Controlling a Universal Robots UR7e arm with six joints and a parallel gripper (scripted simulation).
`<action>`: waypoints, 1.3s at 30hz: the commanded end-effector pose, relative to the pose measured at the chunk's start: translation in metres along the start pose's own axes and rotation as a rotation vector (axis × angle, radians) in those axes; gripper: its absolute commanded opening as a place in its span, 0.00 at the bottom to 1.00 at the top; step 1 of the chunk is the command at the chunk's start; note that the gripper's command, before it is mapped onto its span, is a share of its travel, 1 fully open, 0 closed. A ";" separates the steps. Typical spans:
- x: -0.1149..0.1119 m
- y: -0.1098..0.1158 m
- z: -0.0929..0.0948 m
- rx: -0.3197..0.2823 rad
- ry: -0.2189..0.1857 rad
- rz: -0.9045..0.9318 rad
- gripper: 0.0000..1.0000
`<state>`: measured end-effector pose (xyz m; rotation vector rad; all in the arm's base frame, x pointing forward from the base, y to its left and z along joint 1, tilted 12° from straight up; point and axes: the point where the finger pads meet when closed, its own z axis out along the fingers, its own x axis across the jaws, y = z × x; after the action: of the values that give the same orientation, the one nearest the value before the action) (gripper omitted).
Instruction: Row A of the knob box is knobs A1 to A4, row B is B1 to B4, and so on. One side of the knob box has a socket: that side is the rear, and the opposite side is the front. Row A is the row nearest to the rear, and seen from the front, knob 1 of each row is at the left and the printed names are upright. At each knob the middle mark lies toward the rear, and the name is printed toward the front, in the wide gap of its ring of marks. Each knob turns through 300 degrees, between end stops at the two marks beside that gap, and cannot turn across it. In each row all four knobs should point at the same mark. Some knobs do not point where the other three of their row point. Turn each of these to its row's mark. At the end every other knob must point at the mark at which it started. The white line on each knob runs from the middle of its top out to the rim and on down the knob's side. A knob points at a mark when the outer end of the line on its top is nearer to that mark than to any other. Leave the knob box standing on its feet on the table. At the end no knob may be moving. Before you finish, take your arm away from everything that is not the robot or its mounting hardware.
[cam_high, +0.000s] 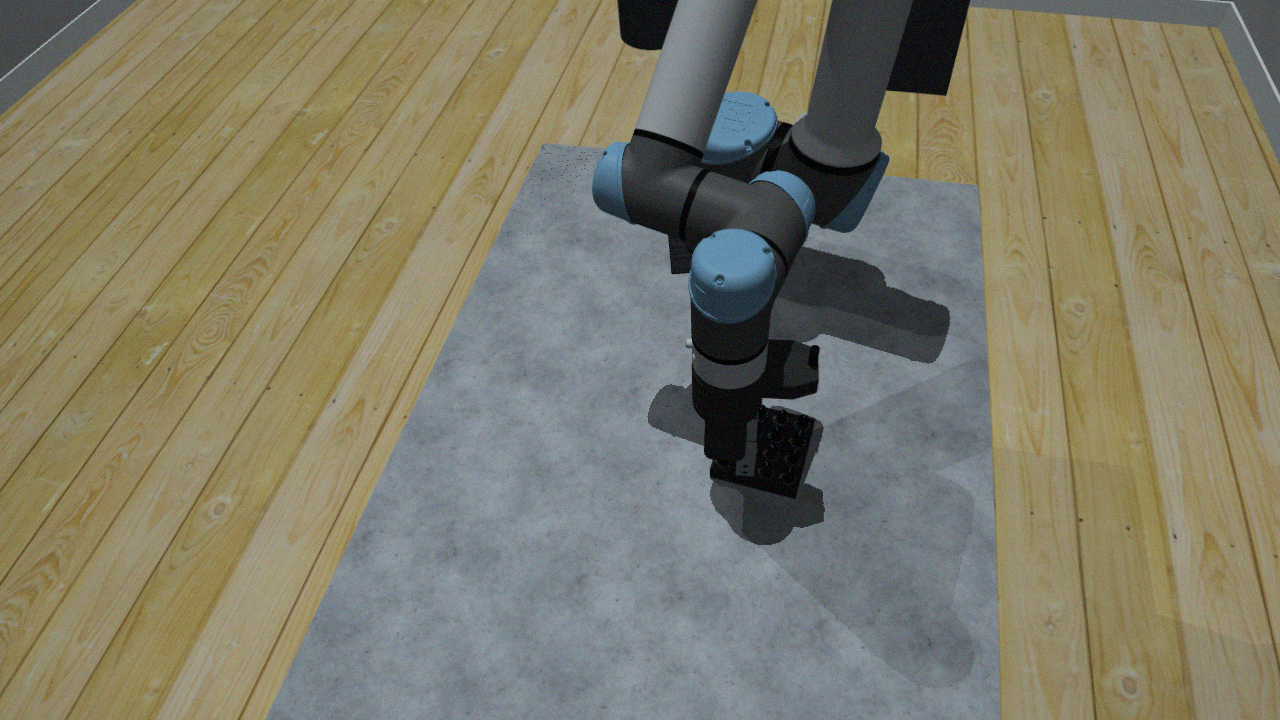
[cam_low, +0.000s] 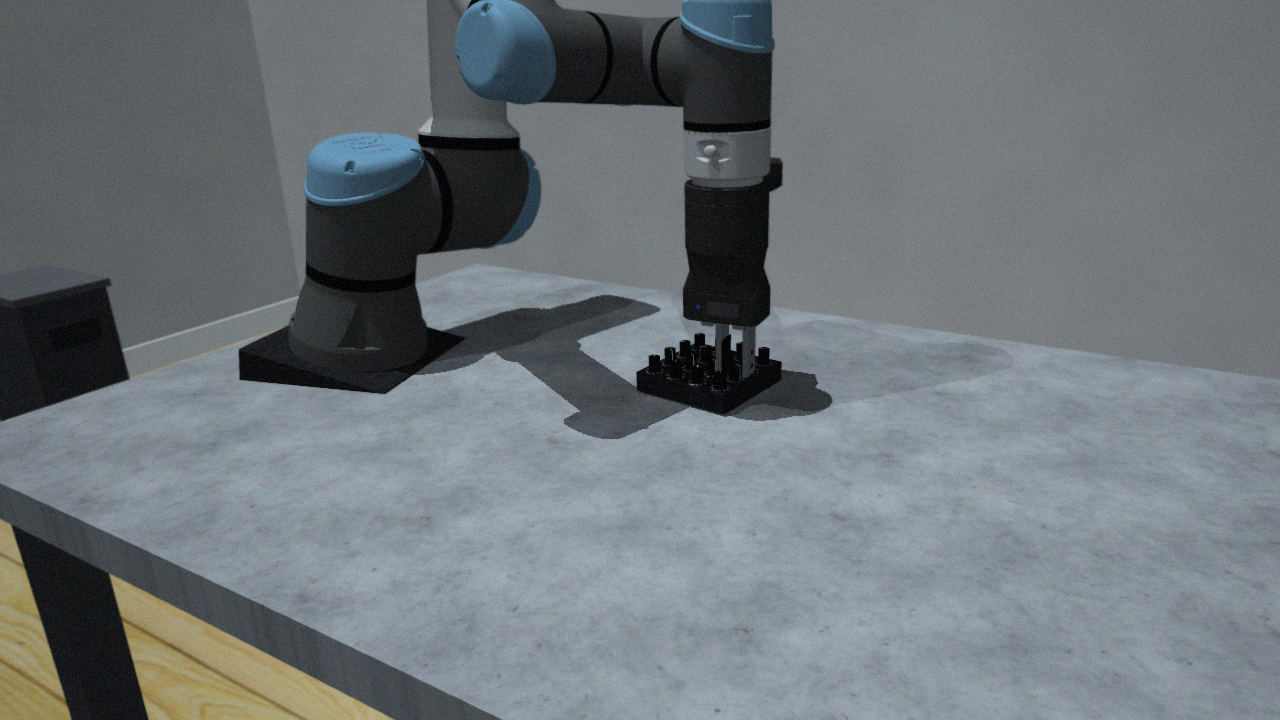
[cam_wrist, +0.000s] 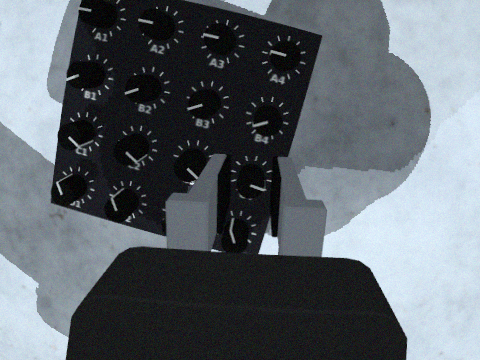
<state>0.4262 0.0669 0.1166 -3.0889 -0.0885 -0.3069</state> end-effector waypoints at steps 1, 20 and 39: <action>0.000 0.000 0.000 0.000 0.001 0.000 0.46; 0.000 0.000 0.000 0.000 0.001 0.000 0.30; 0.000 0.000 0.000 0.000 0.001 0.000 0.30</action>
<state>0.4262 0.0669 0.1166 -3.0889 -0.0884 -0.3069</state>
